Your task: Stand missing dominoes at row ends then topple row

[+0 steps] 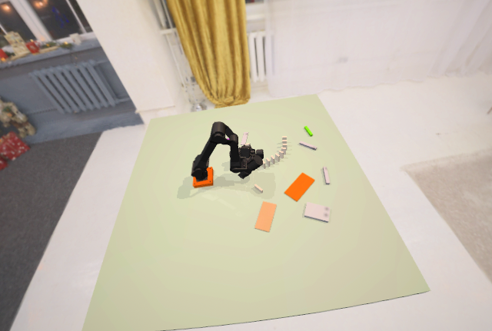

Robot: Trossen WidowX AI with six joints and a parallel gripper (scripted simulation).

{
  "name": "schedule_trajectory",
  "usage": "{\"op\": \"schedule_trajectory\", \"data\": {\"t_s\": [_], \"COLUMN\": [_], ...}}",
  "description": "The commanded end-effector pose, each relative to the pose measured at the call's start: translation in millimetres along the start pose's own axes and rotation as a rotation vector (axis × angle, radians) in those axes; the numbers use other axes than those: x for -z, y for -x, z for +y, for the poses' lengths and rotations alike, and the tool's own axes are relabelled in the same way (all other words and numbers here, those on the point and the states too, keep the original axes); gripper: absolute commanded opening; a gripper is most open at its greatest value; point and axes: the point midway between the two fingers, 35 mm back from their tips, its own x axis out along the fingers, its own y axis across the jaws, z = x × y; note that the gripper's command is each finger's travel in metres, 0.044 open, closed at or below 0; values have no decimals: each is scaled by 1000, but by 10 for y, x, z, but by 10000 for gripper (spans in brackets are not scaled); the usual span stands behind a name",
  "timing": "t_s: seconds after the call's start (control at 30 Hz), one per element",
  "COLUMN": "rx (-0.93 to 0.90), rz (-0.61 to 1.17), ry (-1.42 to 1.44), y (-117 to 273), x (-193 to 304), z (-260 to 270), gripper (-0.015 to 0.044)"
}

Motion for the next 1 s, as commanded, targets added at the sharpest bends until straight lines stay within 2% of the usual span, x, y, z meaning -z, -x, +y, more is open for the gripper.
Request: {"op": "schedule_trajectory", "data": {"t_s": [0.0, 0.33, 0.77, 0.97], "rx": [-4, -4, -4, -3], "rz": [-4, -4, -4, -2], "ry": [2, 2, 2, 1], "y": [-1, -1, -1, 0], "x": [57, 57, 57, -150], "z": [40, 40, 40, 18], "gripper": [107, 107, 440, 440]}}
